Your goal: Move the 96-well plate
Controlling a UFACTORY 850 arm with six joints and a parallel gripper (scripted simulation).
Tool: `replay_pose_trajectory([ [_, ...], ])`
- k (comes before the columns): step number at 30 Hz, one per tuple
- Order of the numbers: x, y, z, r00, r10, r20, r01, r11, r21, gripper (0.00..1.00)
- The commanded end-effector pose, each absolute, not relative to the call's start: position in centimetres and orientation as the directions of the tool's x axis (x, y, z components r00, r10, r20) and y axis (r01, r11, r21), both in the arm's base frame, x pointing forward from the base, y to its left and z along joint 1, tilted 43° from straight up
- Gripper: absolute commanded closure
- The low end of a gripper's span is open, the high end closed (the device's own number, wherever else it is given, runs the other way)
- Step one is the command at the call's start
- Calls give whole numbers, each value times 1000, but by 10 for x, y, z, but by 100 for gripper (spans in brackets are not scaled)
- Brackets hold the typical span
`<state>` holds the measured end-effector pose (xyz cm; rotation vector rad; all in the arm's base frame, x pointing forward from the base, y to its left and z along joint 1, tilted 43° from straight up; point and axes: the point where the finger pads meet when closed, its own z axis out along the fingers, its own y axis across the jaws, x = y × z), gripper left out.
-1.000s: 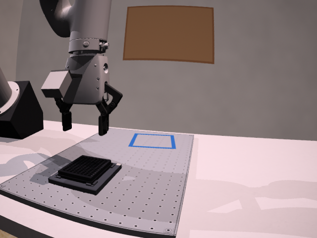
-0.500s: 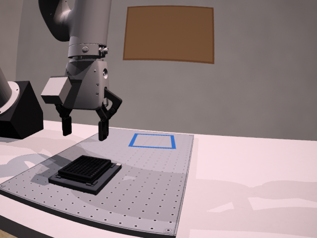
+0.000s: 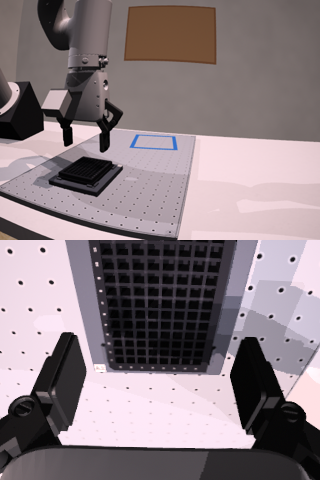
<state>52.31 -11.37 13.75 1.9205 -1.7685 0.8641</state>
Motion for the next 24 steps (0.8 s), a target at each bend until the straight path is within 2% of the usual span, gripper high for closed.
replay_pose_trajectory([
  [1, 525, -118, 132, 14, -744, 668, -984, -129, -124, 0],
  [24, 529, -132, 117, 14, -744, 668, -984, -129, -124, 0],
])
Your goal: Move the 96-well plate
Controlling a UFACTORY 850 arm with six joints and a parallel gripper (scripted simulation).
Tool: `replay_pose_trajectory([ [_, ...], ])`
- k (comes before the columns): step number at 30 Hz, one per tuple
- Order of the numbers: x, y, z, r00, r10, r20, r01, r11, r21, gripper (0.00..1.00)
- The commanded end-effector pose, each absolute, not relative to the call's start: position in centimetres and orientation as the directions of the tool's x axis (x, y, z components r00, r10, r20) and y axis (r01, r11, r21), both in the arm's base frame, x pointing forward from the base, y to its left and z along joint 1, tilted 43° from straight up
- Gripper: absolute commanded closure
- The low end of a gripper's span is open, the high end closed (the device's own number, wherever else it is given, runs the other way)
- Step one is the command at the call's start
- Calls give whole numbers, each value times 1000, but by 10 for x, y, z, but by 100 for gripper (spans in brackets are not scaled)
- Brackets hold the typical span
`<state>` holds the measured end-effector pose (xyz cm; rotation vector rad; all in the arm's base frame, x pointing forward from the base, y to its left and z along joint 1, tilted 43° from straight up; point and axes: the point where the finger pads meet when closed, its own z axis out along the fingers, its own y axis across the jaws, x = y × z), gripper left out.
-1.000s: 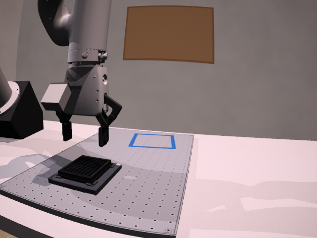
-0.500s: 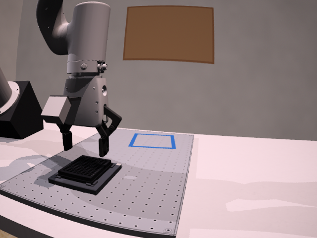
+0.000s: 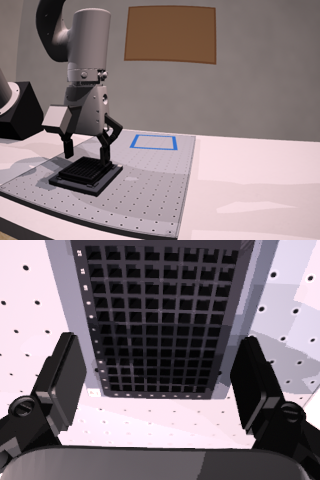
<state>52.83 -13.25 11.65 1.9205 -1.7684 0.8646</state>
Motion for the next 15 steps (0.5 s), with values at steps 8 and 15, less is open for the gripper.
replay_pose_trajectory([
  [8, 529, -133, 116, 14, -744, 668, -984, -129, -124, 0],
  [15, 530, -136, 113, 14, -744, 668, -984, -129, -124, 0],
])
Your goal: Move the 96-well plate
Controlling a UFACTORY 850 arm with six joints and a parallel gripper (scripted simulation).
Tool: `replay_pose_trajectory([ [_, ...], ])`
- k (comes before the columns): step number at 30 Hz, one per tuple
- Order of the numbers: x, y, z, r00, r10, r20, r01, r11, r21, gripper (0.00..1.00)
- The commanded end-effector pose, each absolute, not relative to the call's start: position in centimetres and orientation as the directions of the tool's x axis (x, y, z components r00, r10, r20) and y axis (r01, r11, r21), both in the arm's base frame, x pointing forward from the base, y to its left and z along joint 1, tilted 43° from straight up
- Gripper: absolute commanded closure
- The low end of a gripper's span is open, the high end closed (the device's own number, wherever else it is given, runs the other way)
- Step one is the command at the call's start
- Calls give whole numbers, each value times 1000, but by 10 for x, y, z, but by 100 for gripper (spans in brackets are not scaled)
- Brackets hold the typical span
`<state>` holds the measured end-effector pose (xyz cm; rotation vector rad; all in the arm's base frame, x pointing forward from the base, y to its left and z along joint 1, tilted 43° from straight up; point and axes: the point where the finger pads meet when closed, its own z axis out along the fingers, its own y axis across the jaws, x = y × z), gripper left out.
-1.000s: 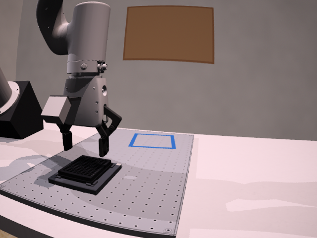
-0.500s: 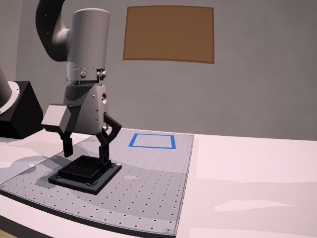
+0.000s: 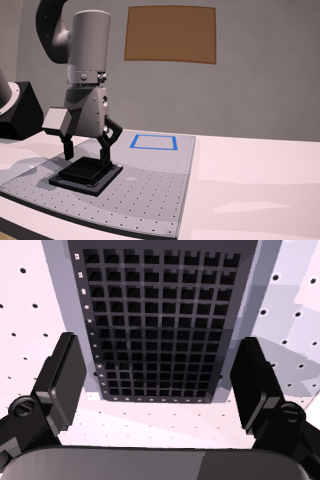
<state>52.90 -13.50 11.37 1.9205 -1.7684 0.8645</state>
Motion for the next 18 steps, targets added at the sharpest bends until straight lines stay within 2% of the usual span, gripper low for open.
replay_pose_trajectory([
  [1, 530, -136, 113, 14, -744, 668, -984, -129, -124, 0],
  [18, 532, -142, 106, 14, -744, 668, -984, -129, -124, 0],
])
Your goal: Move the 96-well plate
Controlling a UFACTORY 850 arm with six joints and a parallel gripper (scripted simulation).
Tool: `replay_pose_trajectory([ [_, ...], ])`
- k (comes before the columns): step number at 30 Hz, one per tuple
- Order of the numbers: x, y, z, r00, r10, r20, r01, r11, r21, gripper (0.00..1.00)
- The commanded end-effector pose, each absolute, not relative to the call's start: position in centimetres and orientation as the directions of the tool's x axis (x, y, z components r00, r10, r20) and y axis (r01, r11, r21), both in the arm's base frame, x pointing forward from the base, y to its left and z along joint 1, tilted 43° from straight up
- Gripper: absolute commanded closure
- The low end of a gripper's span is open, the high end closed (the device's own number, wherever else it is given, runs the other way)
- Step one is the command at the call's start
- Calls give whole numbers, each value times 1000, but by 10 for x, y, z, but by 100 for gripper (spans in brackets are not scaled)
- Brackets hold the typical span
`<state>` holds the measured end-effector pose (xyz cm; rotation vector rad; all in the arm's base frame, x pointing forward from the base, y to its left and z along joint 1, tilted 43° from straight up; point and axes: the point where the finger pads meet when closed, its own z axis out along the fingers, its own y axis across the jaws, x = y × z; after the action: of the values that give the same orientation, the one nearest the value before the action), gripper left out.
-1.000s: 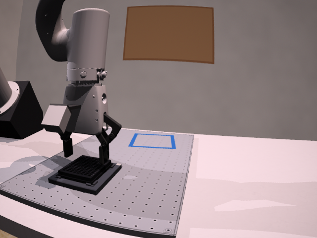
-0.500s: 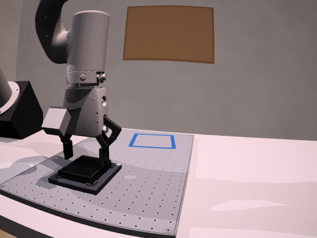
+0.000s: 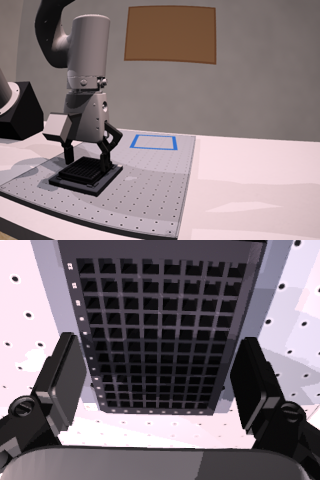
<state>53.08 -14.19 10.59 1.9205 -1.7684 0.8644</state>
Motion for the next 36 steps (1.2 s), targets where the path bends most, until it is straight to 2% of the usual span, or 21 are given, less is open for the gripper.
replay_pose_trajectory([
  [1, 532, -143, 105, 14, -744, 668, -984, -129, -124, 0],
  [25, 532, -145, 102, 14, -744, 668, -984, -129, -124, 0],
  [26, 532, -145, 103, 14, -744, 668, -984, -129, -124, 100],
  [36, 532, -145, 103, 14, -744, 668, -984, -129, -124, 100],
])
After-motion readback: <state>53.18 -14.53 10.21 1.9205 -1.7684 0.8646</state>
